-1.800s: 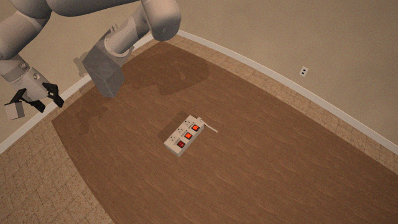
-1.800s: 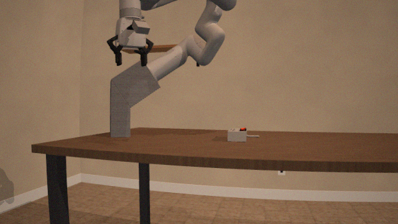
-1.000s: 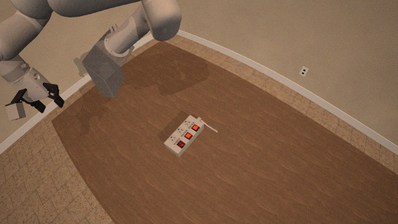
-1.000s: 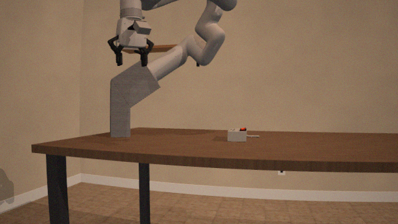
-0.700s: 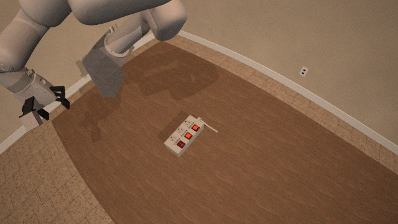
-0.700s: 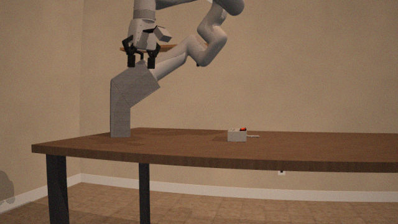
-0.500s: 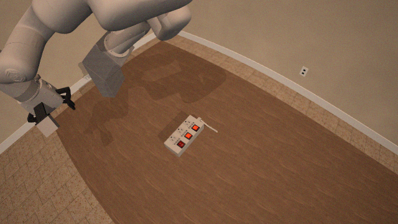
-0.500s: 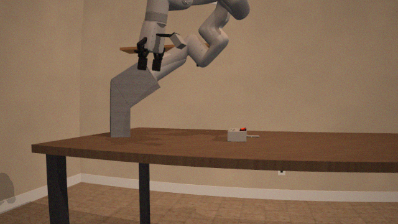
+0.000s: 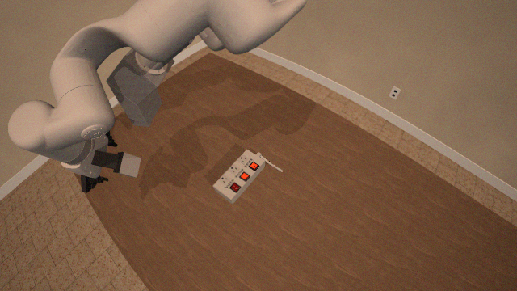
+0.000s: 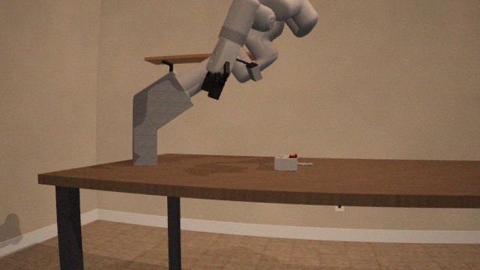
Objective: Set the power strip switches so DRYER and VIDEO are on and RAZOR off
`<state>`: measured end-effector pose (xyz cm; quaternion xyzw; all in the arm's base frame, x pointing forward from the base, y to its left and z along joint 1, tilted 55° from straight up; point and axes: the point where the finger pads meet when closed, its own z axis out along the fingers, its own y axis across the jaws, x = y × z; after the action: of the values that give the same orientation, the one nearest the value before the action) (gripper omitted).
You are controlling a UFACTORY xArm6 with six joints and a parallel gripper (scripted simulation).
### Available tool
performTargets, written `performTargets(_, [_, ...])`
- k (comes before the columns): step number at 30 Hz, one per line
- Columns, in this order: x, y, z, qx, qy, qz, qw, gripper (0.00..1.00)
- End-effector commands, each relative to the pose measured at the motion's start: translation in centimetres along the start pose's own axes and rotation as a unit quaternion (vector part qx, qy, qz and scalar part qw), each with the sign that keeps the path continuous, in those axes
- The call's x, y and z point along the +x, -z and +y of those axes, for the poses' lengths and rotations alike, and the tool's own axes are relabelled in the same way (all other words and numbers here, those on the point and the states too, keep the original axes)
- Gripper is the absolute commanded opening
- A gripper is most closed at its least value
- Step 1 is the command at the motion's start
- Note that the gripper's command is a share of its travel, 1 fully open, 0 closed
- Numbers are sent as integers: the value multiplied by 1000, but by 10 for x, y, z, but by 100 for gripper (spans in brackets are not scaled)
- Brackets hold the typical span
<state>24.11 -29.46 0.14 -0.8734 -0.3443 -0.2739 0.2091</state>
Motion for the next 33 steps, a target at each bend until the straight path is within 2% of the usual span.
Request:
performTargets(1, [34, 2, 5, 6, 132, -43, 990, 100])
performTargets(3, [34, 2, 5, 9, 182, -59, 982, 100])
performTargets(4, [51, 1, 5, 17, 210, -64, 976, 100])
performTargets(6, [51, 1, 5, 20, 254, -78, 964, 100])
performTargets(7, [69, 0, 6, 28, 285, -84, 955, 100])
performTargets(9, [69, 0, 6, 32, 326, -95, 940, 100])
performTargets(10, [88, 0, 5, 40, 357, -101, 928, 100])
performTargets(12, [88, 0, 5, 44, 397, -111, 910, 100])
performTargets(14, [88, 0, 5, 44, 397, -111, 910, 100])
performTargets(15, [106, -2, 4, 56, 465, -125, 875, 100])
performTargets(16, [125, -3, 2, 63, 486, -128, 862, 100])
performTargets(18, [125, -3, 2, 67, 518, -135, 842, 100])
performTargets(19, [143, -5, 0, 74, 540, -138, 827, 100])
performTargets(21, [143, -5, 0, 80, 585, -147, 794, 100])
performTargets(22, [143, -5, 0, 81, 591, -149, 788, 100])
performTargets(23, [162, -6, -4, 90, 626, -154, 759, 100])
performTargets(24, [162, -6, -4, 92, 645, -157, 742, 100])
performTargets(25, [180, -8, -8, 98, 662, -159, 726, 100])
performTargets(27, [180, -8, -8, 104, 699, -166, 688, 100])
performTargets(28, [197, -10, -12, 110, 717, -167, 668, 100])
performTargets(29, [197, -10, -12, 113, 734, -170, 647, 100])
performTargets(31, [197, -10, -12, 113, 734, -170, 647, 100])
performTargets(32, [214, -12, -17, 124, 782, -176, 585, 100])
performTargets(33, [214, -12, -17, 125, 789, -177, 575, 100])
